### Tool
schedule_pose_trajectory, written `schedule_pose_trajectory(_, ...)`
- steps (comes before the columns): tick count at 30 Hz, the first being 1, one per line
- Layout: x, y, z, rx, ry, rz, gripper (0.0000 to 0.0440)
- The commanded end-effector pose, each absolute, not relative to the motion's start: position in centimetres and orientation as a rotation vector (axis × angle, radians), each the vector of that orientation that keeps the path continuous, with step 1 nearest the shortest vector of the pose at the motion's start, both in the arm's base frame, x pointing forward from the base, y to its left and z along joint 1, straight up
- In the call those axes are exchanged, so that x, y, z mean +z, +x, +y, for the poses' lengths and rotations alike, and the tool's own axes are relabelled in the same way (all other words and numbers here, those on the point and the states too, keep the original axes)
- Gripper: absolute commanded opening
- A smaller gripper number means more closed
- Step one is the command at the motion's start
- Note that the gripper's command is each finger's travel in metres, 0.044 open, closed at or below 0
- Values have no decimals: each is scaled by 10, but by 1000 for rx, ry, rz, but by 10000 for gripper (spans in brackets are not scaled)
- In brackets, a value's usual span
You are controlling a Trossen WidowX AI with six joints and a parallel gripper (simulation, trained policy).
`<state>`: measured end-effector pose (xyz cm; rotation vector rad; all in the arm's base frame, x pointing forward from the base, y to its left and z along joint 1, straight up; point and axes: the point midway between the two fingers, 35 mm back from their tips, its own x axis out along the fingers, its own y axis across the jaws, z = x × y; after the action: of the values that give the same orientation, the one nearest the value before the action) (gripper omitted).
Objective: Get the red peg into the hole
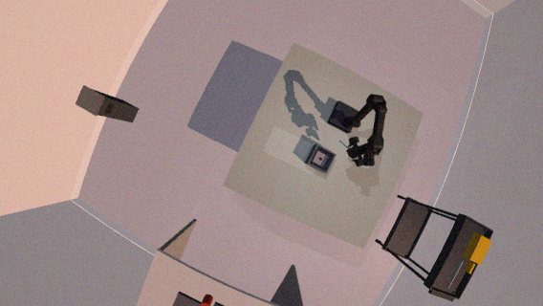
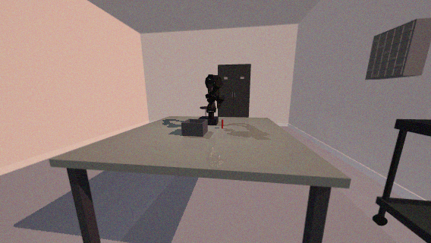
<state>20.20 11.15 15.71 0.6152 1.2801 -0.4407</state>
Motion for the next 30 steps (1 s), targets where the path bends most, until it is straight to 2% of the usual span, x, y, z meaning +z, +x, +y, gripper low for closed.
schedule_pose_trajectory(1,136,172,112,-554,613,1348,440)
schedule_pose_trajectory(11,90,142,121,-702,640,1408,440)
schedule_pose_trajectory(30,5,142,144,-673,796,1399,439)
